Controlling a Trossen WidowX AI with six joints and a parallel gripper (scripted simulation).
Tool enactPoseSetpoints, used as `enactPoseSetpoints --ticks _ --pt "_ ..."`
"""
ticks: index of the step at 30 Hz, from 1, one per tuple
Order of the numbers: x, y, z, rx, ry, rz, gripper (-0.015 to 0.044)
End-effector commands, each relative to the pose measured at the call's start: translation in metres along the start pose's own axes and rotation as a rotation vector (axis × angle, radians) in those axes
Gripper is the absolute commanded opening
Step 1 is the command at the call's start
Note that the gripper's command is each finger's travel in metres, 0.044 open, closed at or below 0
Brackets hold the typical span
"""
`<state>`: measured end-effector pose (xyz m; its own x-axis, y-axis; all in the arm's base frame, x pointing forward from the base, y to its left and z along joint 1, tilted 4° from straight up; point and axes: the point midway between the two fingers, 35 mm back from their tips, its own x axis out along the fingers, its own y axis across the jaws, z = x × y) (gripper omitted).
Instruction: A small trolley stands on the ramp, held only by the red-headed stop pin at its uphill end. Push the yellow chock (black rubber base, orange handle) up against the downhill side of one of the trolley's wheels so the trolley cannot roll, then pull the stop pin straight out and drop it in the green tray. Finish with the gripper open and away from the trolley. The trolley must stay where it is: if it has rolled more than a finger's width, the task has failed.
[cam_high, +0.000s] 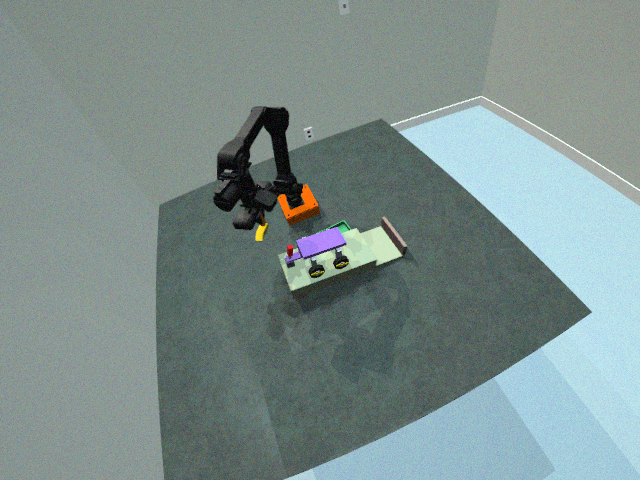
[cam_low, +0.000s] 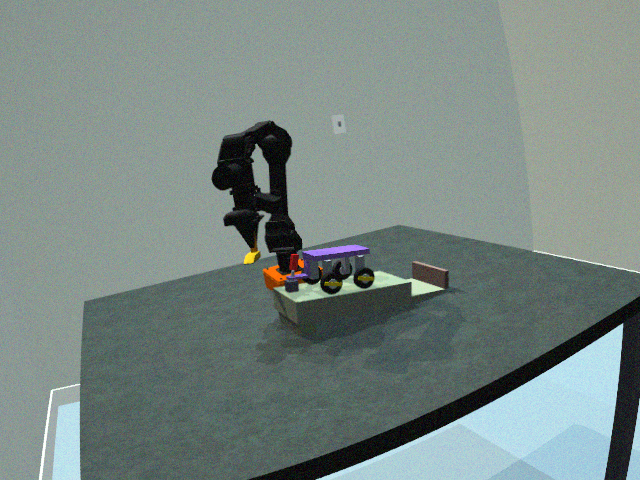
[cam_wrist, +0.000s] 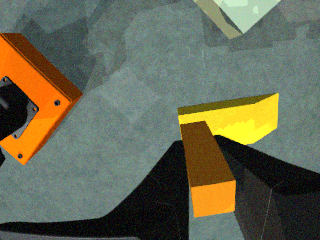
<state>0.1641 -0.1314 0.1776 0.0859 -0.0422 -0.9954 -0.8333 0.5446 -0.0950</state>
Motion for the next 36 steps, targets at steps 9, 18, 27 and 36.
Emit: enactPoseSetpoints --ticks 9,18,27,36 --pt "-0.0002 0.0002 0.0006 0.404 -0.003 0.002 0.0" --pt "-0.0002 0.0002 0.0006 0.711 -0.003 0.002 0.0" --pt "-0.0002 0.0001 0.0006 0.965 -0.003 0.003 0.0" --pt "0.0003 0.0027 0.0083 0.965 -0.004 0.004 0.0"
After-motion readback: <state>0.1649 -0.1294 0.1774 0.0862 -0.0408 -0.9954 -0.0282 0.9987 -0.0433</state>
